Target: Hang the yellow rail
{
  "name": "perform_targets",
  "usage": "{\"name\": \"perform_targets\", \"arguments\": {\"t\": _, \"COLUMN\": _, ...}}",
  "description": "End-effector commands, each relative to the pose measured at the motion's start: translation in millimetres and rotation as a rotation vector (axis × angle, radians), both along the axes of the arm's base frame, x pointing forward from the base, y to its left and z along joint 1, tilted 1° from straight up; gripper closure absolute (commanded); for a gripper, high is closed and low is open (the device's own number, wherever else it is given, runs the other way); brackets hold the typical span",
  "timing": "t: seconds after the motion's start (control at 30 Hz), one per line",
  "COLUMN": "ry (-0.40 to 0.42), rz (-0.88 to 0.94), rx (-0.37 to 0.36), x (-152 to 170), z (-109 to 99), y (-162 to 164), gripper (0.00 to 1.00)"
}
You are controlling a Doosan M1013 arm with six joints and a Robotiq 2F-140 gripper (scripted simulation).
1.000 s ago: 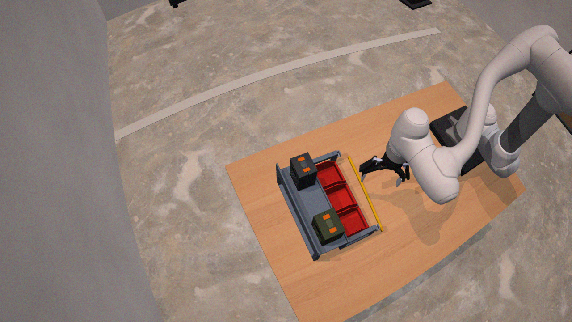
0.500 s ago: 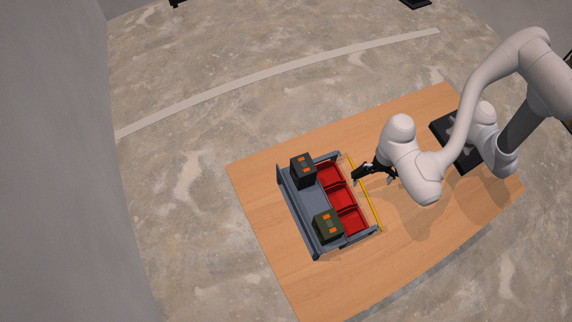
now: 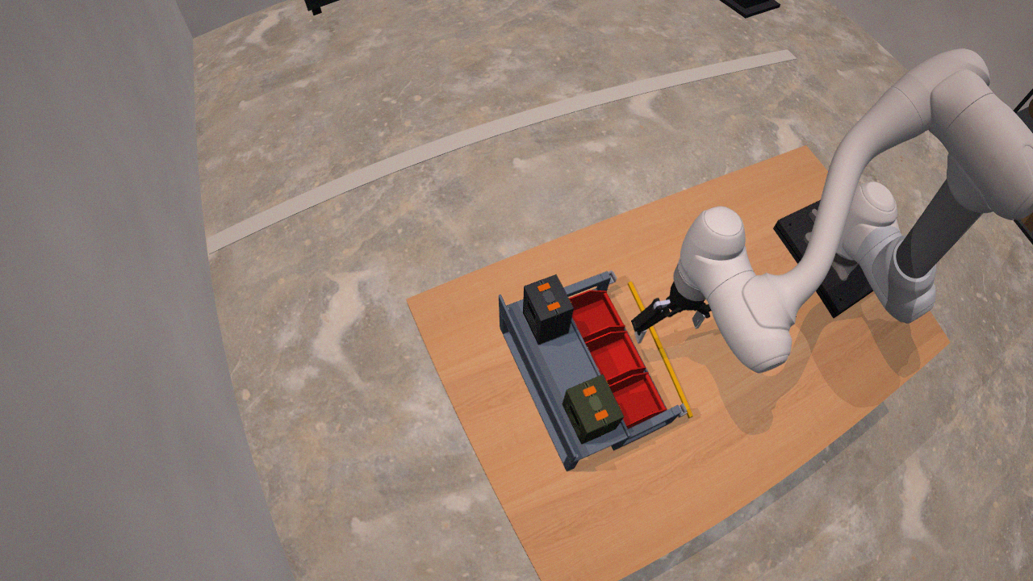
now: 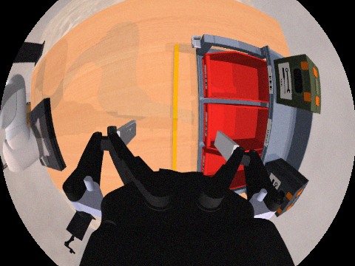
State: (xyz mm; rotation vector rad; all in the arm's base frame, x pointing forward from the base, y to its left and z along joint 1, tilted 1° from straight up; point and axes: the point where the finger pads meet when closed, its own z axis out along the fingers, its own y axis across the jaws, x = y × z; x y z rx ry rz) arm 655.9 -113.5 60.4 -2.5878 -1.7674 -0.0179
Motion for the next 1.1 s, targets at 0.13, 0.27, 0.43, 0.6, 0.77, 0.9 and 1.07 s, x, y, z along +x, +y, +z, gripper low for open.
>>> {"name": "perform_targets", "arguments": {"t": 0.13, "ry": 0.0, "rz": 0.001, "rx": 0.001, "x": 0, "z": 0, "y": 0, "gripper": 0.0}}
{"name": "perform_targets", "arguments": {"t": 0.27, "ry": -0.001, "rz": 0.092, "rx": 0.002, "x": 0, "z": 7, "y": 3, "gripper": 0.0}}
{"name": "perform_targets", "arguments": {"t": 0.43, "ry": -0.002, "rz": 0.115, "rx": 0.002, "x": 0, "z": 9, "y": 4, "gripper": 0.0}}
{"name": "perform_targets", "arguments": {"t": 0.6, "ry": -0.002, "rz": 0.115, "rx": 0.002, "x": 0, "z": 9, "y": 4, "gripper": 0.0}}
{"name": "perform_targets", "arguments": {"t": 0.77, "ry": -0.002, "rz": 0.115, "rx": 0.002, "x": 0, "z": 10, "y": 4, "gripper": 0.0}}
{"name": "perform_targets", "arguments": {"t": 0.9, "ry": -0.002, "rz": 0.115, "rx": 0.002, "x": 0, "z": 13, "y": 5, "gripper": 0.0}}
{"name": "perform_targets", "arguments": {"t": 1.07, "ry": -0.002, "rz": 0.115, "rx": 0.002, "x": 0, "z": 13, "y": 5, "gripper": 0.0}}
